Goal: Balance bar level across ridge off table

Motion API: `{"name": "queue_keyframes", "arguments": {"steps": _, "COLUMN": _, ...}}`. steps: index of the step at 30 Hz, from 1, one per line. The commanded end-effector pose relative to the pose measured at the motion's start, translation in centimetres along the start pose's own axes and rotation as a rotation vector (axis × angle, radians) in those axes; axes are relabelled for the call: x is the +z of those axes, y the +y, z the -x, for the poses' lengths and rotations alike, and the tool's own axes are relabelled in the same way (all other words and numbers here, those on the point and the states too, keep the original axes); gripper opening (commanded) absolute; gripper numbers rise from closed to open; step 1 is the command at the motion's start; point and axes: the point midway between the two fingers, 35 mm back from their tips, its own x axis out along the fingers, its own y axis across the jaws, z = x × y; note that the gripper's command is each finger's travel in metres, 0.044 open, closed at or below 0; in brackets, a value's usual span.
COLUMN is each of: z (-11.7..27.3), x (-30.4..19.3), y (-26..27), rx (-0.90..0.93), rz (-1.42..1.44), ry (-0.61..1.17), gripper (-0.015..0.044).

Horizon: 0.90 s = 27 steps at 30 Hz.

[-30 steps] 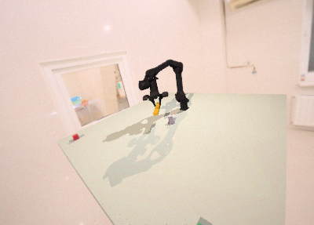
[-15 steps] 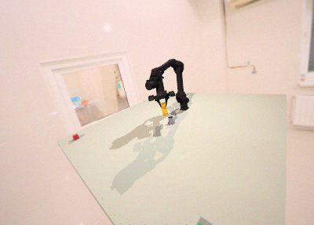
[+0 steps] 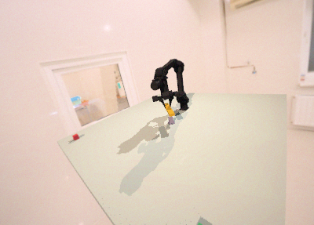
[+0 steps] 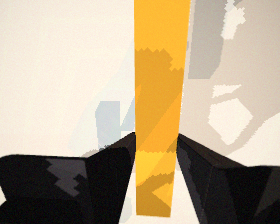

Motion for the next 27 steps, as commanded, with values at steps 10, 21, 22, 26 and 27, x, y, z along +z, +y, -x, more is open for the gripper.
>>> {"name": "queue_keyframes", "arguments": {"steps": 10, "z": -2.1, "x": 0.0, "y": 0.1, "rx": 0.006, "rz": 0.0, "ry": 0.003, "gripper": 0.0}}
{"name": "queue_keyframes", "arguments": {"steps": 21, "z": -3.9, "x": -0.1, "y": 0.1, "rx": 0.006, "rz": 0.003, "ry": 0.003, "gripper": 0.0}}
{"name": "queue_keyframes", "arguments": {"steps": 22, "z": -4.0, "x": -0.1, "y": 0.1, "rx": 0.006, "rz": 0.003, "ry": 0.003, "gripper": 0.0}}
{"name": "queue_keyframes", "arguments": {"steps": 26, "z": -4.0, "x": 0.0, "y": 0.1, "rx": 0.006, "rz": 0.003, "ry": 0.003, "gripper": 0.0}}
{"name": "queue_keyframes", "arguments": {"steps": 27, "z": -4.0, "x": 0.0, "y": 0.1, "rx": 0.006, "rz": 0.003, "ry": 0.003, "gripper": 0.0}}
